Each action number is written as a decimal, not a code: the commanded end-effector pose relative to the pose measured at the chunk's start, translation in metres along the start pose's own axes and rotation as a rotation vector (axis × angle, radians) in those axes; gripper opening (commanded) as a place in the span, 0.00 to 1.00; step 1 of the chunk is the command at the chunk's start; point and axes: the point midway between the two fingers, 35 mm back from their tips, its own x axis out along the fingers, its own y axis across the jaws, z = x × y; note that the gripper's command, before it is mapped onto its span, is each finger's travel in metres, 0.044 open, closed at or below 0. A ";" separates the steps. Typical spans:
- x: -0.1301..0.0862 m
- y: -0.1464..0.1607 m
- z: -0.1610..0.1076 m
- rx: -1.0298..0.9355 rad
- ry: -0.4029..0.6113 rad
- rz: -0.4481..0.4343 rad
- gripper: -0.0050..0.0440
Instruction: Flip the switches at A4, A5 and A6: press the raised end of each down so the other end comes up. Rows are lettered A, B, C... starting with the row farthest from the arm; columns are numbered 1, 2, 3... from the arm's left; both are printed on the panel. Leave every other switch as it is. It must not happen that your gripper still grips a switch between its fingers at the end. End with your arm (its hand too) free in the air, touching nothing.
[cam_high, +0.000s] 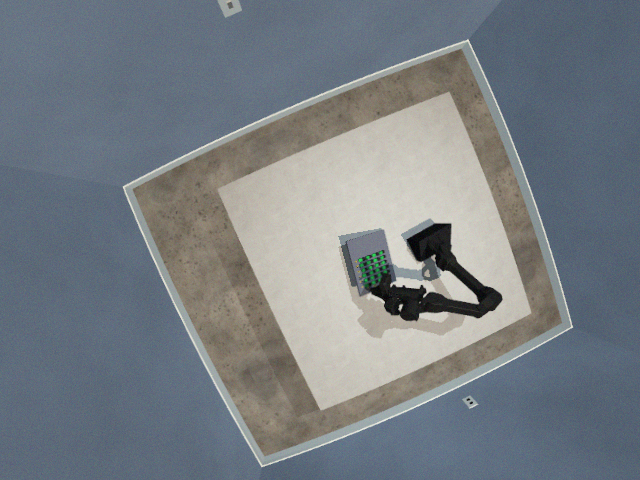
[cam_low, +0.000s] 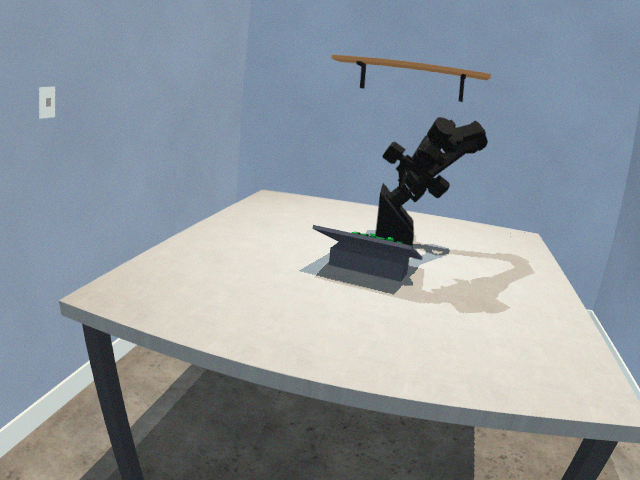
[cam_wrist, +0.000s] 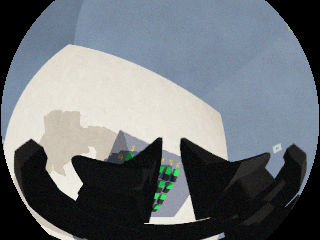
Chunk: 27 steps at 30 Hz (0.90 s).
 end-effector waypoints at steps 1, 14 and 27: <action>0.011 -0.009 -0.017 0.078 0.100 0.057 0.18; 0.033 -0.028 -0.088 0.476 0.424 0.290 0.10; 0.069 -0.014 -0.101 0.472 0.449 0.297 0.10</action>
